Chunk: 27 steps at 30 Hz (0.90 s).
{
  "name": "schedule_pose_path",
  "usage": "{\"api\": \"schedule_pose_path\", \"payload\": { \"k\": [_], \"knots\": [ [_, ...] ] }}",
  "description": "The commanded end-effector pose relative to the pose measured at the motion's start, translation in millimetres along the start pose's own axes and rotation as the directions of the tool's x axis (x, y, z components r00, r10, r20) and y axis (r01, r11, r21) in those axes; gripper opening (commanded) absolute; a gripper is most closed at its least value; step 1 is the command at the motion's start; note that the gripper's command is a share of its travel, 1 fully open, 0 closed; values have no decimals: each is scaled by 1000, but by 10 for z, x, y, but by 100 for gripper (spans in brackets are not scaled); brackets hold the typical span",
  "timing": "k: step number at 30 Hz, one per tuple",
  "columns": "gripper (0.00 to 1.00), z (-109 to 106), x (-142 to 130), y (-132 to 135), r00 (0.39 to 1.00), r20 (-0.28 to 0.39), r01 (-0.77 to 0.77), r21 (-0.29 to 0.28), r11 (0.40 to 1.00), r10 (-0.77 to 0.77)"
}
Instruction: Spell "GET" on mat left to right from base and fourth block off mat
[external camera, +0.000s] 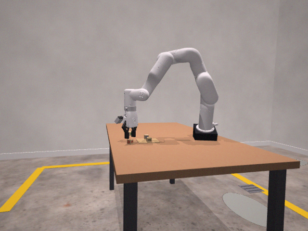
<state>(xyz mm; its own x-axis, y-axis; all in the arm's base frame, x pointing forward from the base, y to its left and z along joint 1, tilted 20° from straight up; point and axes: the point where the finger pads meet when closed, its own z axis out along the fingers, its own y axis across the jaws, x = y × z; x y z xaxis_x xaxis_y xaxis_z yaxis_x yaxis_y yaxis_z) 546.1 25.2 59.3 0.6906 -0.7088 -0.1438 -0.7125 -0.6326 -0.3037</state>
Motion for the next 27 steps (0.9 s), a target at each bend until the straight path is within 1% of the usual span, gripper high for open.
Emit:
{"api": "schedule_pose_path", "payload": {
  "k": [1,13,20,22,27],
  "knots": [
    [69,-18,15,-9,1000,-4,0,2,1000,0],
    [69,2,16,-9,1000,-4,0,2,1000,0],
    [69,114,16,-9,1000,-4,0,3,1000,0],
    [69,114,16,-9,1000,-4,0,3,1000,0],
    [69,218,16,-10,1000,-4,0,2,1000,0]
  ]
}}
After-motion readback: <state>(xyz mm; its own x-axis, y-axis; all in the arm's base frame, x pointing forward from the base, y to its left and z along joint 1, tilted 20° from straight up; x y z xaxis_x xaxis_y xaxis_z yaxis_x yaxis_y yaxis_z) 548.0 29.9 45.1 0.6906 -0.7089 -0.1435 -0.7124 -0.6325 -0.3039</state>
